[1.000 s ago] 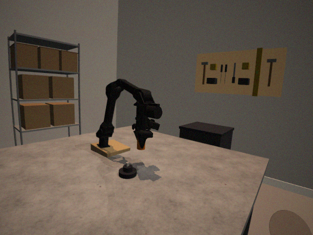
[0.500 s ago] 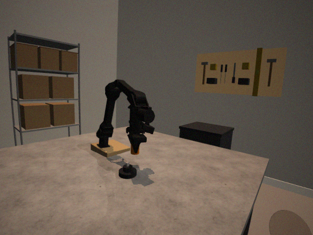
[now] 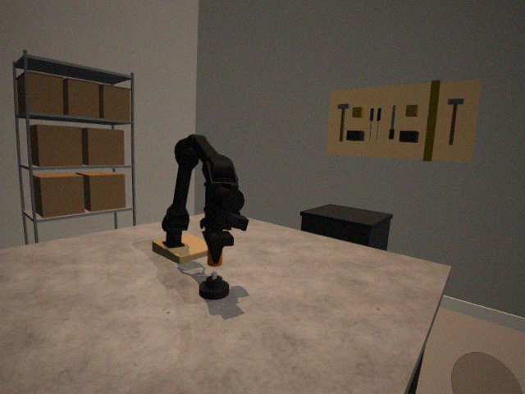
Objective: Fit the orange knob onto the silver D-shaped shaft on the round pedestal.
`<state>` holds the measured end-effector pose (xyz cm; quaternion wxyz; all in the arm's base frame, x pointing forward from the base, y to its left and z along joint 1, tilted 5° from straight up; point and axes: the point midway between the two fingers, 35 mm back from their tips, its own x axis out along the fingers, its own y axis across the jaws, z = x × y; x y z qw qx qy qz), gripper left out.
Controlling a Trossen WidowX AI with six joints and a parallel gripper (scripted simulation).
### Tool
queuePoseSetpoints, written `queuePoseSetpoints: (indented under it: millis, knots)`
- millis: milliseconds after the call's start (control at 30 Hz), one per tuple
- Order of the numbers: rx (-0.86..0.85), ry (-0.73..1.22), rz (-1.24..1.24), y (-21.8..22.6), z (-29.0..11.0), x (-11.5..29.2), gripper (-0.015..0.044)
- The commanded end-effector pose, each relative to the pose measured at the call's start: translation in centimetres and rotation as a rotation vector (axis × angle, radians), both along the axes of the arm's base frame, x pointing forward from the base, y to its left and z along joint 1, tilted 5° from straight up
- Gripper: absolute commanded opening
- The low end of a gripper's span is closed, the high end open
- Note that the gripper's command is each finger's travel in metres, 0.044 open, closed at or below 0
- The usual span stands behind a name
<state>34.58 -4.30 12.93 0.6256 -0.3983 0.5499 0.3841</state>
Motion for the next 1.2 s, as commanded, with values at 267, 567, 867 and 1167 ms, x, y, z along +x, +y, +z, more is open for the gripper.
queuePoseSetpoints:
  millis: [267,567,867,1167]
  knots:
    - [0.004,-0.003,0.003,-0.1,-2.4,0.3,0.0000]
    - [0.004,-0.003,0.002,0.0,-2.2,0.5,0.0000]
    - [0.004,-0.003,0.002,0.0,-2.4,0.3,0.0000]
    - [0.004,-0.003,0.002,-0.1,-2.6,0.4,0.0000]
